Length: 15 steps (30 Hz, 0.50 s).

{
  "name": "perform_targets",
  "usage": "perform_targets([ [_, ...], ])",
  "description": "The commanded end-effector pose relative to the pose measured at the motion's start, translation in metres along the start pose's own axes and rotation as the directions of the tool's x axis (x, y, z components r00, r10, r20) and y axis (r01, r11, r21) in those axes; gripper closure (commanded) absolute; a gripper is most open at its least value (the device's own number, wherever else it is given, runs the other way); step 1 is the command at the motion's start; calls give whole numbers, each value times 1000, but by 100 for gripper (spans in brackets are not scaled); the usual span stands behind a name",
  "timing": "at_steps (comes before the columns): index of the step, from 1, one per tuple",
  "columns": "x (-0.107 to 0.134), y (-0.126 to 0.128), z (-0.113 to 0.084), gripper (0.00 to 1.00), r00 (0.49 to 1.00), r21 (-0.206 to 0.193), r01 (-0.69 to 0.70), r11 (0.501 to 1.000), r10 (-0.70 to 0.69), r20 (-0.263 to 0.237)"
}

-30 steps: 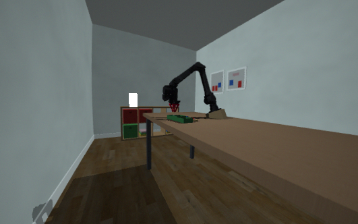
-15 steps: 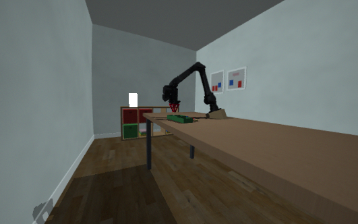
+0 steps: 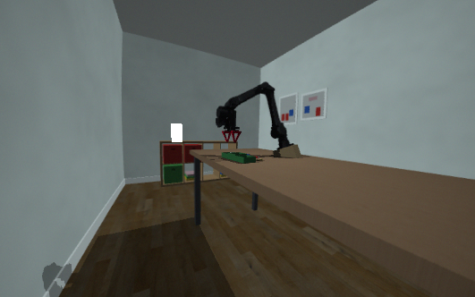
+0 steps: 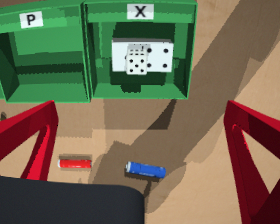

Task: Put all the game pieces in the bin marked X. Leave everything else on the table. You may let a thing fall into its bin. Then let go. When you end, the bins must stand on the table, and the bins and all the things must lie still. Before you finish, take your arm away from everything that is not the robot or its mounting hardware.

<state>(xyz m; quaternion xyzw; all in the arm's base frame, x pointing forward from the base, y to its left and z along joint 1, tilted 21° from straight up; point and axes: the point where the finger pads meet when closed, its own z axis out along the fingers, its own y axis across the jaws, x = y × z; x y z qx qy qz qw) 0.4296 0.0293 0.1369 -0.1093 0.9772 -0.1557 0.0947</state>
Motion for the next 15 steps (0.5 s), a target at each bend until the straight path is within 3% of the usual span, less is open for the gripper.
perform_targets([
  [1, -20, -2, -42, 0, 998, 2, -22, 1000, 22, 66],
  [7, -19, -2, -67, 0, 998, 1, -22, 1000, 22, 66],
  [13, -19, 1, -75, 0, 999, 0, -15, 1000, 15, 47],
  [15, -18, -2, -92, 0, 997, -1, -23, 1000, 23, 68],
])
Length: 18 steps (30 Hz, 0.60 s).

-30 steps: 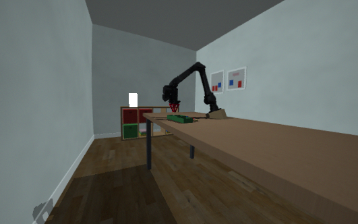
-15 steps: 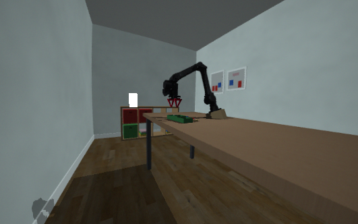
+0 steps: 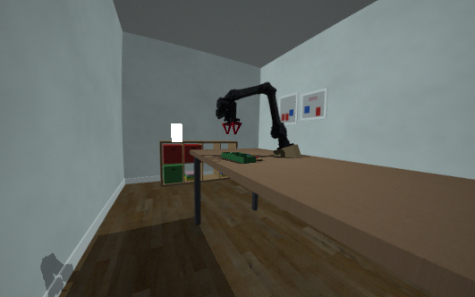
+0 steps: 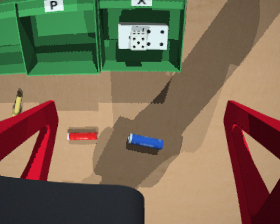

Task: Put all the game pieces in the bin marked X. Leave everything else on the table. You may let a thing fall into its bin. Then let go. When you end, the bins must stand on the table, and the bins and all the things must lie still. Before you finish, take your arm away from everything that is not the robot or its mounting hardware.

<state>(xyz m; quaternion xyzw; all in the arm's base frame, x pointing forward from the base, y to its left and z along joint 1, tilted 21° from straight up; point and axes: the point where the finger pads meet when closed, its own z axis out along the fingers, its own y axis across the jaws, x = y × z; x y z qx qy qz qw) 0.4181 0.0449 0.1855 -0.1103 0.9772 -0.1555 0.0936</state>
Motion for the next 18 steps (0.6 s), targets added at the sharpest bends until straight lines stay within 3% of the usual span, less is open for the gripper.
perform_targets([
  [1, -17, -3, -44, 0, 997, 0, -25, 1000, 25, 70],
  [8, -17, 0, -65, 0, 998, -1, -19, 1000, 19, 52],
  [12, -14, -3, -89, 0, 997, -3, -26, 1000, 26, 71],
  [14, -14, -3, -89, 0, 997, -3, -26, 1000, 26, 71],
  [15, -17, 2, -79, 0, 999, -1, -15, 1000, 15, 39],
  [16, -17, 2, -79, 0, 999, -1, -15, 1000, 15, 39],
  [18, -3, 7, -63, 0, 1000, 1, 0, 1000, 0, -1],
])
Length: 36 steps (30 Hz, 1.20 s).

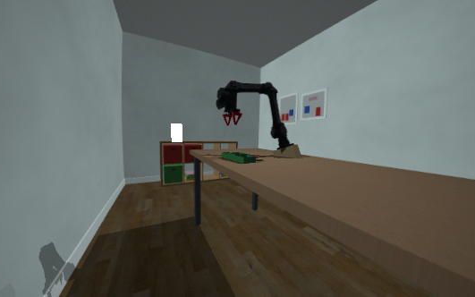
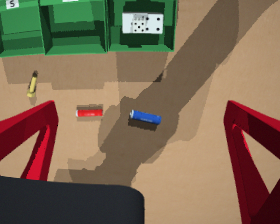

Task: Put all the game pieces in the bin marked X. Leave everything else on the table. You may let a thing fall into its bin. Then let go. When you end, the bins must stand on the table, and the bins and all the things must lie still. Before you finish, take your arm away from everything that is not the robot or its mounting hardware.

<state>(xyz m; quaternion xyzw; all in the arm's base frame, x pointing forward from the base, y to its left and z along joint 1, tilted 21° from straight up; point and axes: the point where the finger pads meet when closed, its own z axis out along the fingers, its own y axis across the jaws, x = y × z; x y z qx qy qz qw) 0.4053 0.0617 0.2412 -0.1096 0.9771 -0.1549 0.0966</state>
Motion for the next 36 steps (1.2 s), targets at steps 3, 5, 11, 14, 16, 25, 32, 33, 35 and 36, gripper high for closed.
perform_targets([
  [3, 1, 6, 1, 0, 1000, 2, 1, 1000, -1, -18],
  [5, 0, 5, -3, 0, 1000, 2, -3, 1000, 3, -8],
  [11, -9, -2, -13, 0, 999, -1, -15, 1000, 15, 30],
  [14, -9, -2, -13, 0, 999, -1, -15, 1000, 15, 30],
  [16, -9, -2, -13, 0, 999, -1, -15, 1000, 15, 30],
  [25, -9, -2, -13, 0, 999, -1, -15, 1000, 15, 30],
  [32, -9, -3, -13, 0, 999, -1, -15, 1000, 15, 30],
  [33, -9, -3, -13, 0, 999, -1, -15, 1000, 15, 30],
  [35, -9, -3, -13, 0, 999, -1, -15, 1000, 15, 30],
  [36, -9, -3, -13, 0, 999, -1, -15, 1000, 15, 30],
])
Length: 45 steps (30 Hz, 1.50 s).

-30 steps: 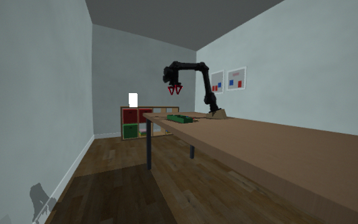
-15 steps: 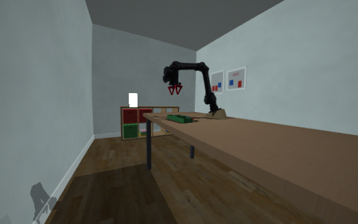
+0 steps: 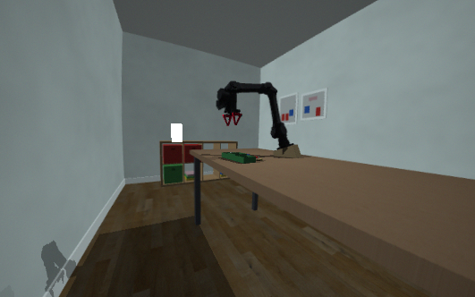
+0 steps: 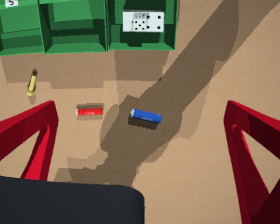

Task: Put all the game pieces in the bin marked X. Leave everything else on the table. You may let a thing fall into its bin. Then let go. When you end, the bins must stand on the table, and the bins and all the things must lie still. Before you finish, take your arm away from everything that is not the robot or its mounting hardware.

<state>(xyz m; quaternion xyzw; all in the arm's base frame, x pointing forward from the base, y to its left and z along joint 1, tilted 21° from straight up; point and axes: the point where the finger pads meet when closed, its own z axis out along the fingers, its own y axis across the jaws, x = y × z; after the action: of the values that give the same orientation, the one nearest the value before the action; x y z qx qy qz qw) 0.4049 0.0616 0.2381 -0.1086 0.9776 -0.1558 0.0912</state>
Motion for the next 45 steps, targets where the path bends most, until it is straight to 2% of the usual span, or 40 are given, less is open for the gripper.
perform_targets([
  [1, -10, -4, -16, 0, 999, -2, -14, 1000, 14, 41],
  [28, -9, -4, -16, 0, 999, -2, -14, 1000, 14, 41],
  [29, 1, -6, -9, 0, 1000, 2, -20, 1000, 20, 10],
  [45, 1, -9, -9, 0, 1000, 3, -21, 1000, 21, 10],
])
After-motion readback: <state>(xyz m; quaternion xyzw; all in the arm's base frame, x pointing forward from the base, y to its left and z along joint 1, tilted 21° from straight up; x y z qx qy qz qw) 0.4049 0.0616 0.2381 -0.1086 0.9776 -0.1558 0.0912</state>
